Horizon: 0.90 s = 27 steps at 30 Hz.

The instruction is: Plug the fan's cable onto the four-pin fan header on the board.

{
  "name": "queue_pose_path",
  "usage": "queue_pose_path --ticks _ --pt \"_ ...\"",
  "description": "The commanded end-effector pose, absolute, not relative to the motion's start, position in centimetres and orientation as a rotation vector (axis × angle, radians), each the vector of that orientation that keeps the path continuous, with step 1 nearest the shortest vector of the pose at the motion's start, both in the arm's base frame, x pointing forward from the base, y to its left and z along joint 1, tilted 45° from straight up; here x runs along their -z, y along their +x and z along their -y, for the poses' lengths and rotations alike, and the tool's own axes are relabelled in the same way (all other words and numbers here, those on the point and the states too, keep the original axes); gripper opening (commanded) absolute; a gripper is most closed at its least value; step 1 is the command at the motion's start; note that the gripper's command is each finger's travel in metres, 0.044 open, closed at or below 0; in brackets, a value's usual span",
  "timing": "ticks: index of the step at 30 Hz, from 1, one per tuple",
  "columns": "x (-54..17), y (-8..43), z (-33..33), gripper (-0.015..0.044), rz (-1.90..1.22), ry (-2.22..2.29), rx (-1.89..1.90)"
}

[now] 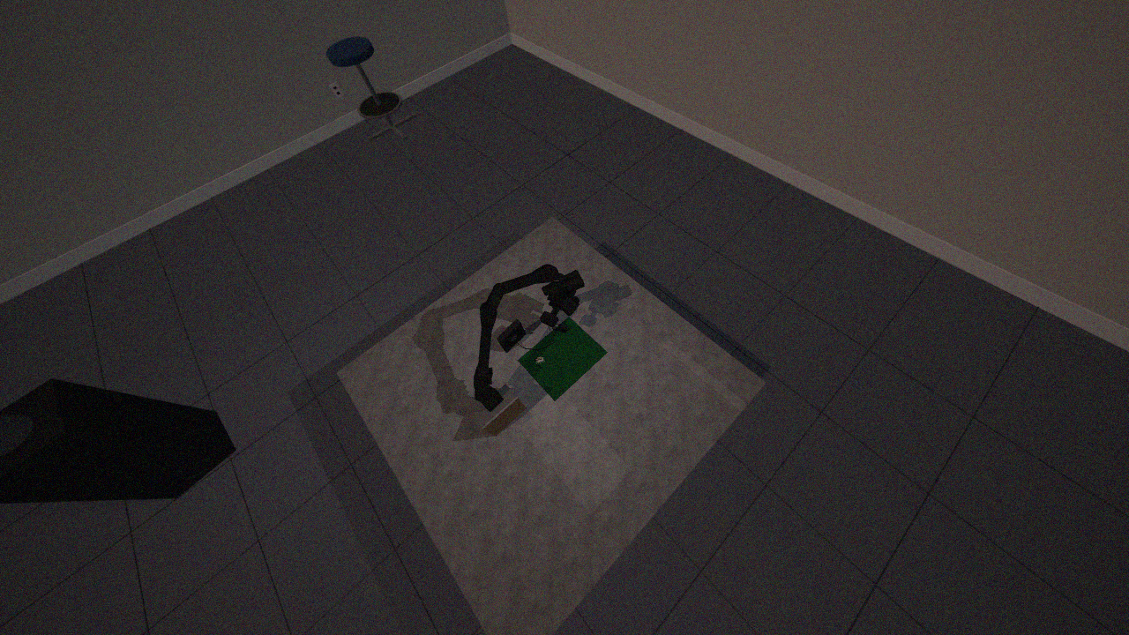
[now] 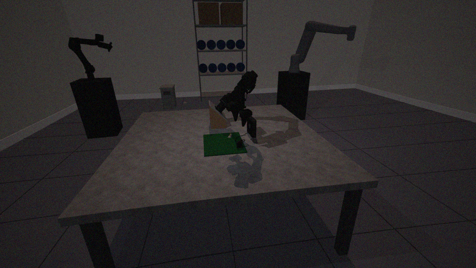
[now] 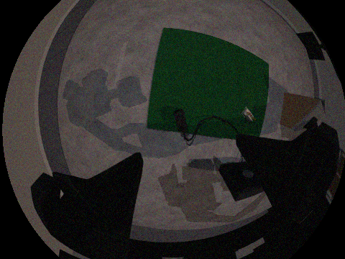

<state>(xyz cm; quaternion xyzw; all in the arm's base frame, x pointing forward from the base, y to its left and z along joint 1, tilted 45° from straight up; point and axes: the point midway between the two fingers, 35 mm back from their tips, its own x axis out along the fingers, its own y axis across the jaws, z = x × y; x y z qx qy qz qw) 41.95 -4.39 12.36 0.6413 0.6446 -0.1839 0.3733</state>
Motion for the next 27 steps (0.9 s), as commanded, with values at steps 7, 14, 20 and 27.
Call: queue_pose_path --ticks 7,14,20,27 --pt "-12.4 42.1 5.5 0.0440 -1.647 1.611 0.401" --pt "-7.8 43.2 1.1 0.0440 -1.646 1.611 0.400" --pt "-5.5 43.2 -1.4 0.0440 -1.648 1.614 0.396" --pt "-5.3 43.3 -1.7 0.0440 -1.648 1.614 0.396"
